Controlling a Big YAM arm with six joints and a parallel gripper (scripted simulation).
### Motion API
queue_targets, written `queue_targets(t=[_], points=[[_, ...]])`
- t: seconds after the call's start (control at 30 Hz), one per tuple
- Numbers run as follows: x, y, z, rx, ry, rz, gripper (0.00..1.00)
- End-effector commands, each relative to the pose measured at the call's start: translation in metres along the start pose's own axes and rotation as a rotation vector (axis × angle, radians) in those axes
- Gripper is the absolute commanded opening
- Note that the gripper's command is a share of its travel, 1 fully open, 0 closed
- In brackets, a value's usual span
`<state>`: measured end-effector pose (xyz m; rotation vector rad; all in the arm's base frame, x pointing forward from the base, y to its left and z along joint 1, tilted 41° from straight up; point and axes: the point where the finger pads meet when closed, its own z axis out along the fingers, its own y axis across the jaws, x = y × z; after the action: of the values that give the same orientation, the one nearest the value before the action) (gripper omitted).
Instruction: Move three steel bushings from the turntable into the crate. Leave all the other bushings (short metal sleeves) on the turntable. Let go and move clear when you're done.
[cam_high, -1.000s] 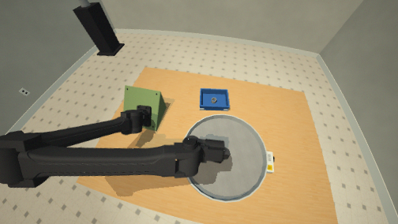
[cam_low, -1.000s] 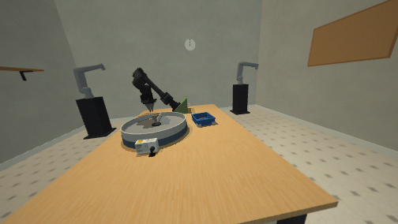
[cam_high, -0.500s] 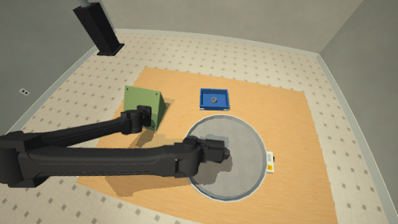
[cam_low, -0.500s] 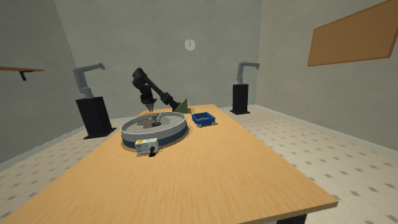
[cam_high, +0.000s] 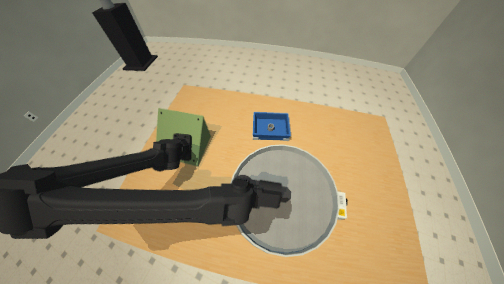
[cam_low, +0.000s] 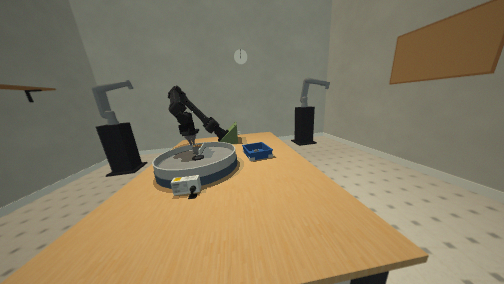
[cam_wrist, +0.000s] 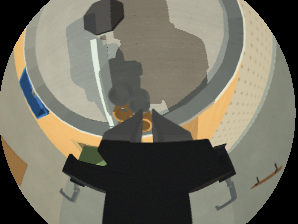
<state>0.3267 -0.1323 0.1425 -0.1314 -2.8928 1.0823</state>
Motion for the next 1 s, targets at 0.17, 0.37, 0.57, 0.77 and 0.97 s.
queue_targets(t=[0.17,0.37,0.57,0.77,0.97], points=[[-0.018,-0.01,-0.008,0.001,-0.042,0.013,0.13],[-0.019,-0.005,-0.011,0.0,-0.052,-0.002,0.13],[-0.019,-0.005,-0.011,0.0,-0.052,-0.002,0.13],[-0.019,-0.005,-0.011,0.0,-0.052,-0.002,0.13],[-0.019,-0.005,-0.011,0.0,-0.052,-0.002,0.13]])
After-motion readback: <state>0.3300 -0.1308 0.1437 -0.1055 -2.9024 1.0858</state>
